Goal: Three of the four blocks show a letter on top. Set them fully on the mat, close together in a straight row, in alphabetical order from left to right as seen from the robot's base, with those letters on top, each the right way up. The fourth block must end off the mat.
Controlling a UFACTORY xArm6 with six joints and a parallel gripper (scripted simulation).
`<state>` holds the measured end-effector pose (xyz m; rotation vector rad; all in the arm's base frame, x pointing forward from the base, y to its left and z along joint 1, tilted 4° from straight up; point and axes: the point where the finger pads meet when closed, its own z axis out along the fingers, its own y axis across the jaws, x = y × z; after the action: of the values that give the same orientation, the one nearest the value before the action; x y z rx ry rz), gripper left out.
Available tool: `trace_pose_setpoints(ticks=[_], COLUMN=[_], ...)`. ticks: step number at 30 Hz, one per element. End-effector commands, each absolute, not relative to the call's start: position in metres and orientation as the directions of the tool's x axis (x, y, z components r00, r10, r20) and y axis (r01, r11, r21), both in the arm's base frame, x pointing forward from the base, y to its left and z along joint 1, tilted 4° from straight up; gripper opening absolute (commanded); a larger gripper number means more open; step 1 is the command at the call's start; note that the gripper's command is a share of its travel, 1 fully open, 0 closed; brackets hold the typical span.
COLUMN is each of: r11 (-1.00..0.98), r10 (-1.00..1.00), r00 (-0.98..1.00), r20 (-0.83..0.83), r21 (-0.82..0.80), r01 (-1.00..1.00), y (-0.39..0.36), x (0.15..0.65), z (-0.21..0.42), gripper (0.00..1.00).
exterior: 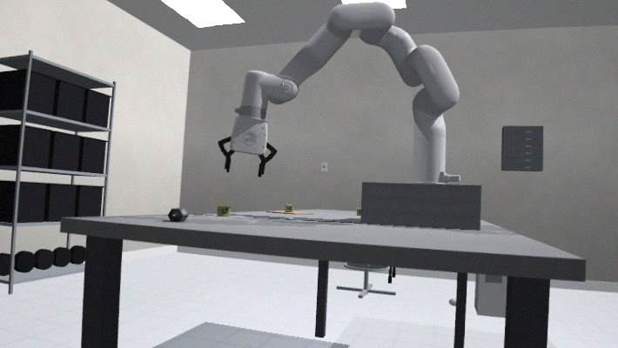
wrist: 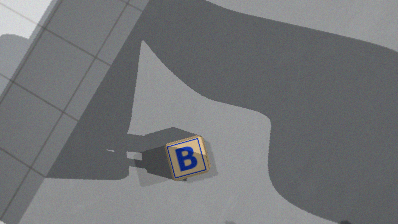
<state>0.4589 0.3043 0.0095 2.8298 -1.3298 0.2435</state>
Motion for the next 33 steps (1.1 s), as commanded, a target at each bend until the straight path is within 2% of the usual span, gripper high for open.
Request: trace_pose_setpoints(ticks=[1,33], r11=[-0.601,-0.589], r10=[-0.796,-0.806], r00=[0.599,0.589], r20=[0.085,0.060], r21=[-0.002,0.016], r01=[-0.799,-0.808], y=[0.329,0.341], x=[0.462,0.459], z=[0.015,0.016], gripper=[1.00,1.00])
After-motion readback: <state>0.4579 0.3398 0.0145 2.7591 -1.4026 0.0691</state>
